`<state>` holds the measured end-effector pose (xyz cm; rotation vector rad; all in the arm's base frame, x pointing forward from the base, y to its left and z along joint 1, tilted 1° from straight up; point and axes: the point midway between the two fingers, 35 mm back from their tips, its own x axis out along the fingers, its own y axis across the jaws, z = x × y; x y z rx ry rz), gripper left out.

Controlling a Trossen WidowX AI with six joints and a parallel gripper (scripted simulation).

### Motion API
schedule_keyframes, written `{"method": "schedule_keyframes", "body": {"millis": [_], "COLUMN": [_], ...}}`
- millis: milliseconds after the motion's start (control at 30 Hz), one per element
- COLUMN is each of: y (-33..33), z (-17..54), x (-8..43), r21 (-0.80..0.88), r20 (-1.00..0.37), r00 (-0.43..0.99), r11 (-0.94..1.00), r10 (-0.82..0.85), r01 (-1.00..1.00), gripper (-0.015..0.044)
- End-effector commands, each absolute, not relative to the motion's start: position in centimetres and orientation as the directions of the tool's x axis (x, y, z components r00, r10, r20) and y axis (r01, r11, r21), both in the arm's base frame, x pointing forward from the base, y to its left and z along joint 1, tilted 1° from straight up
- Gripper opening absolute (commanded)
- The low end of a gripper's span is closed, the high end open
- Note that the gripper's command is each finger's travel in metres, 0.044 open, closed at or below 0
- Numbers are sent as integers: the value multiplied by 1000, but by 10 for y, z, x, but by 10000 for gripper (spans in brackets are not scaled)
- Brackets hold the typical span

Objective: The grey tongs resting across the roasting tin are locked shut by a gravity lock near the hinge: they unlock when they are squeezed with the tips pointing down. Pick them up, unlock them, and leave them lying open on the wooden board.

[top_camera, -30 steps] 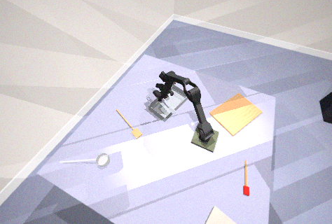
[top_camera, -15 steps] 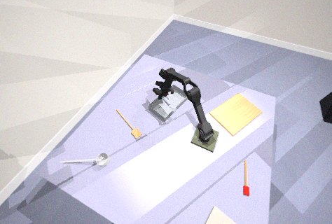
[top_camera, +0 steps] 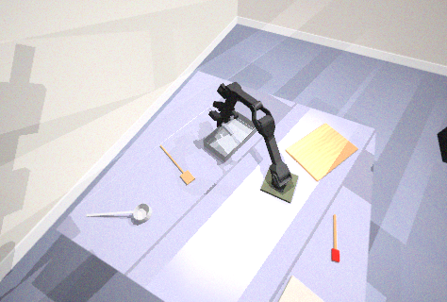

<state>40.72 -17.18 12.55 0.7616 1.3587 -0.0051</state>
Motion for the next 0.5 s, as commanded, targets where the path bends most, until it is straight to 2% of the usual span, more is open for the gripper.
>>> {"method": "schedule_keyframes", "body": {"millis": [0, 467], "y": [-172, -178], "z": [126, 124], "x": [408, 402], "r21": [444, 53], "r20": [-896, -999], "r00": [228, 38], "r11": [783, 869], "r10": [382, 39], "r01": [436, 493], "gripper": [-150, -150]}}
